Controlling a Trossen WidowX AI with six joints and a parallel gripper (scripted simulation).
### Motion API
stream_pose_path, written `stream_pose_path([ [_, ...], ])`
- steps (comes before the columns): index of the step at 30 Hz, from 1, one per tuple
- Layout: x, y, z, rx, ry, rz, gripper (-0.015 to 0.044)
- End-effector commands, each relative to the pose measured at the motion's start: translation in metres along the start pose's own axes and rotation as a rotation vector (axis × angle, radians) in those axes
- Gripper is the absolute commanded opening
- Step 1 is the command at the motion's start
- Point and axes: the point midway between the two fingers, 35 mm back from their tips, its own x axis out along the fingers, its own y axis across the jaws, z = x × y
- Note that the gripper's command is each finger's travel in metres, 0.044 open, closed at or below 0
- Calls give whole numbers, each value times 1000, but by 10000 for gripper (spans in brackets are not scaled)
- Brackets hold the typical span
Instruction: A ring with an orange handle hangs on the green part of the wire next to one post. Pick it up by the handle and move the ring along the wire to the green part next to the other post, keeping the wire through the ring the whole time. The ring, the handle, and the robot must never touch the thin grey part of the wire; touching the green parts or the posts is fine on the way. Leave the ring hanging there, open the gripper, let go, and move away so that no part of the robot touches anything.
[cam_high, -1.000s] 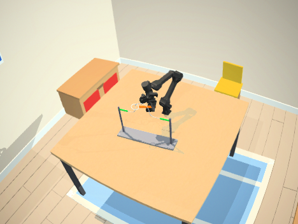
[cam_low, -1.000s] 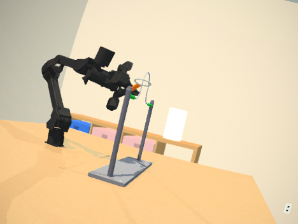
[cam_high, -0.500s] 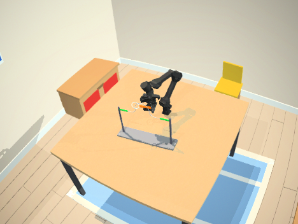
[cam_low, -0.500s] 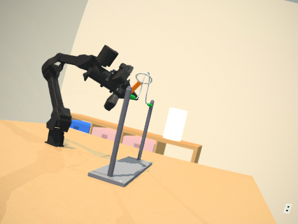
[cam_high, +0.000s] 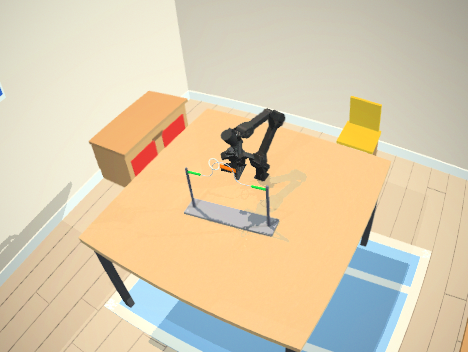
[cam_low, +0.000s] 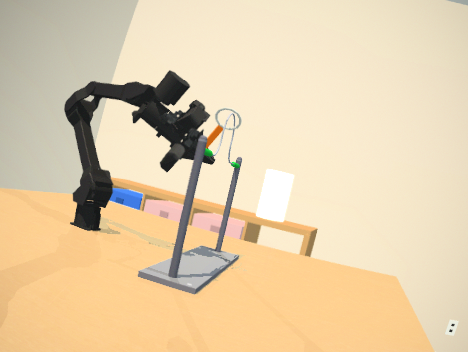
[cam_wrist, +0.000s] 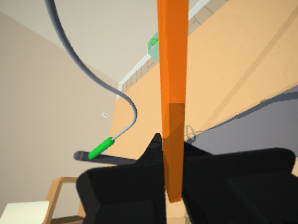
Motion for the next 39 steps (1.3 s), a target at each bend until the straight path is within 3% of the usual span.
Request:
stream_pose_path([
  [1, 0, -3, 1, -68, -6, -45, -150],
  [39, -8, -41, 16, -653, -59, -465, -150],
])
